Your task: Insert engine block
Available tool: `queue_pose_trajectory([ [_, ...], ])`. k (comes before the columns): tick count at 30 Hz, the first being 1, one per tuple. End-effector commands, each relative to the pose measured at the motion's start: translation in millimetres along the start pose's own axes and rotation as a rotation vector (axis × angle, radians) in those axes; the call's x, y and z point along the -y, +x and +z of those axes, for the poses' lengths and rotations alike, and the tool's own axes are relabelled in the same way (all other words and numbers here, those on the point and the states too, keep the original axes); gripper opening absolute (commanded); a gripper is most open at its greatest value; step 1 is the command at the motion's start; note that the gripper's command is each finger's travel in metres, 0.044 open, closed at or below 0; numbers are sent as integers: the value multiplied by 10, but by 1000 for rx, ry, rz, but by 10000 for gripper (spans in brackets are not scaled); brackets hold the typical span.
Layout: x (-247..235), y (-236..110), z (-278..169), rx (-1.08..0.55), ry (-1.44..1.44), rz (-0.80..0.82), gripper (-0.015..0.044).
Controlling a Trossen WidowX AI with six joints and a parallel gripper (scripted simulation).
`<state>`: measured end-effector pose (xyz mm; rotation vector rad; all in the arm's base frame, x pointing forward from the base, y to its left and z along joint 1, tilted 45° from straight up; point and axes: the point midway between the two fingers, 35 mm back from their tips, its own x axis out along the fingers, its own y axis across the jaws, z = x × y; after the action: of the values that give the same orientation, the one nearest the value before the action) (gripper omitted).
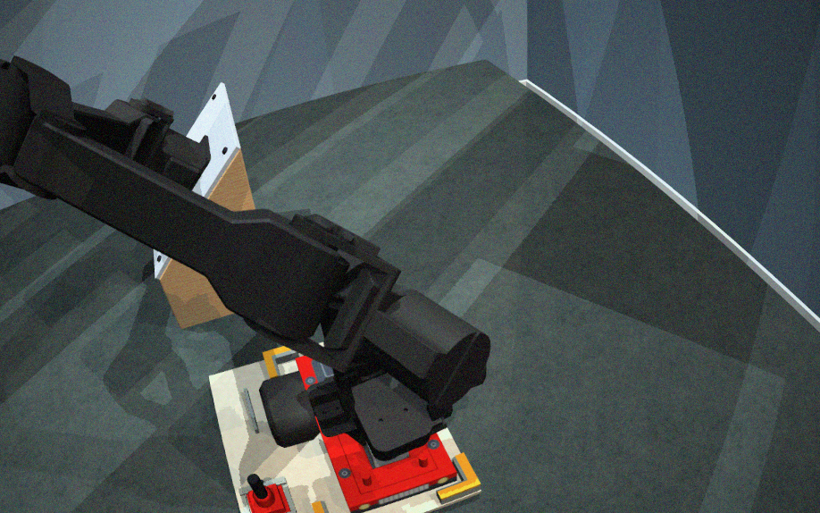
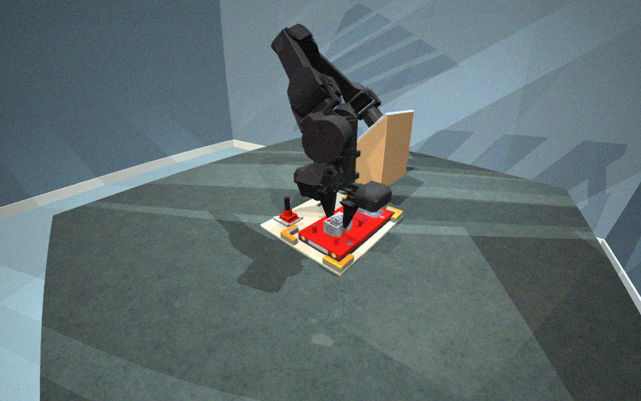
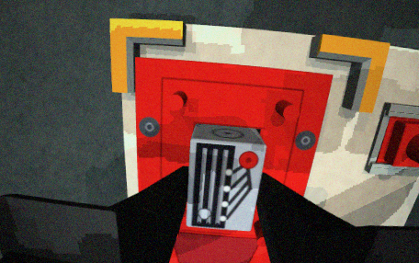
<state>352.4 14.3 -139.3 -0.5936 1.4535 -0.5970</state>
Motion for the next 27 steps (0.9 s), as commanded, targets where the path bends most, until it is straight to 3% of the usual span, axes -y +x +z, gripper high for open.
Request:
queue_pose_trajectory([
  [1,5,7,-1,2,-4,-4,159],
  [12,0,0,0,0,0,0,440],
  [24,0,0,0,0,0,0,440],
  [27,17,-145,-34,2,-4,-3,440],
])
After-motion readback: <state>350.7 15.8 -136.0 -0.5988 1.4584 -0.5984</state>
